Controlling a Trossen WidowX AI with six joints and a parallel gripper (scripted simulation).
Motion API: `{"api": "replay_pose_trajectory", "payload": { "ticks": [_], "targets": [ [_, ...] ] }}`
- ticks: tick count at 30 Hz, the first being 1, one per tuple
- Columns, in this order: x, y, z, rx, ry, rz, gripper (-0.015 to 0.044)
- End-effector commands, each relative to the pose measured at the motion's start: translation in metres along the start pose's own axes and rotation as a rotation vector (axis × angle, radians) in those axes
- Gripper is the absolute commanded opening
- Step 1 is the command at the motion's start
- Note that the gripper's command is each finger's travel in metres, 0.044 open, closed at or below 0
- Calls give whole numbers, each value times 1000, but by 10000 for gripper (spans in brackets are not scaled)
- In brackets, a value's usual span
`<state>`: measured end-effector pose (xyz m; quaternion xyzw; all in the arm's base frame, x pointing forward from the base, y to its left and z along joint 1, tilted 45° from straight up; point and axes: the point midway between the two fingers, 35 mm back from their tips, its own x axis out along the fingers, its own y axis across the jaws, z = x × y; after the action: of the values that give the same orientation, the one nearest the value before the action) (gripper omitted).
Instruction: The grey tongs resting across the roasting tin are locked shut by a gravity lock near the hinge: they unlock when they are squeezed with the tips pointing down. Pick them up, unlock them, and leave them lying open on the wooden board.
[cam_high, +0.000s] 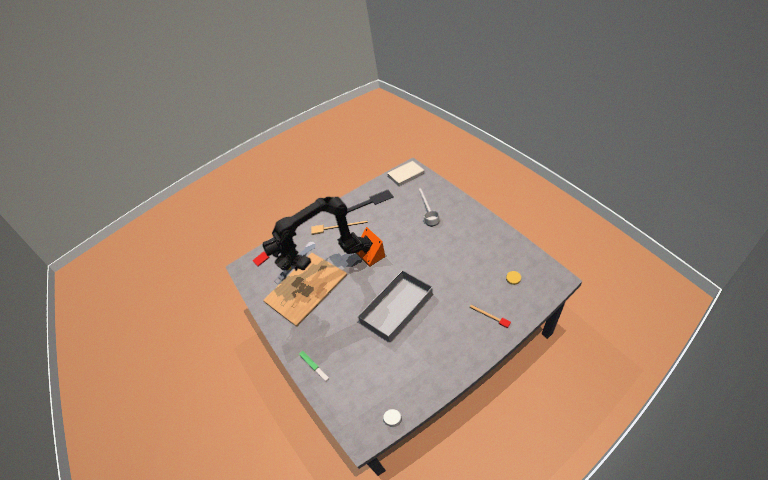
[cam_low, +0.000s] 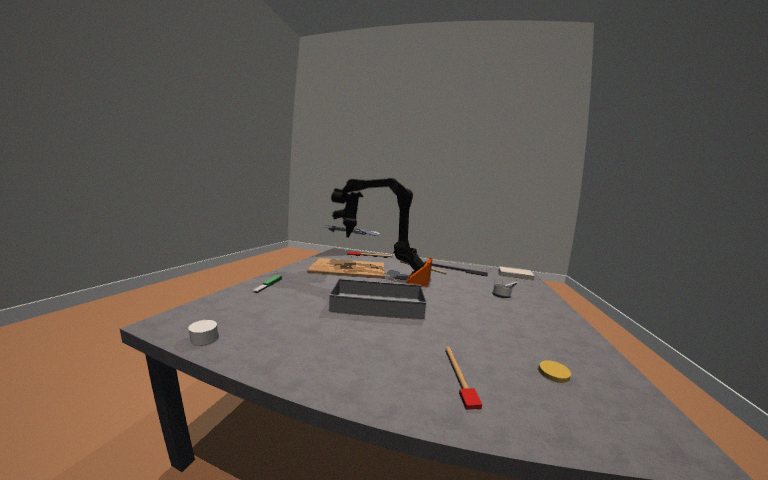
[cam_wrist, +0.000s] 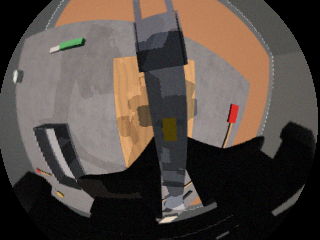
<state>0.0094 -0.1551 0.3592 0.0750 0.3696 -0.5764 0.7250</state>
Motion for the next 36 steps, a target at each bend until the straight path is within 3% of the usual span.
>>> {"api": "replay_pose_trajectory", "payload": {
  "ticks": [1, 36],
  "targets": [
    [-3, 1, 0, -24, -31, -22, -150],
    [-27, 6, -3, -141, -422, -134, -150]
  ]
}}
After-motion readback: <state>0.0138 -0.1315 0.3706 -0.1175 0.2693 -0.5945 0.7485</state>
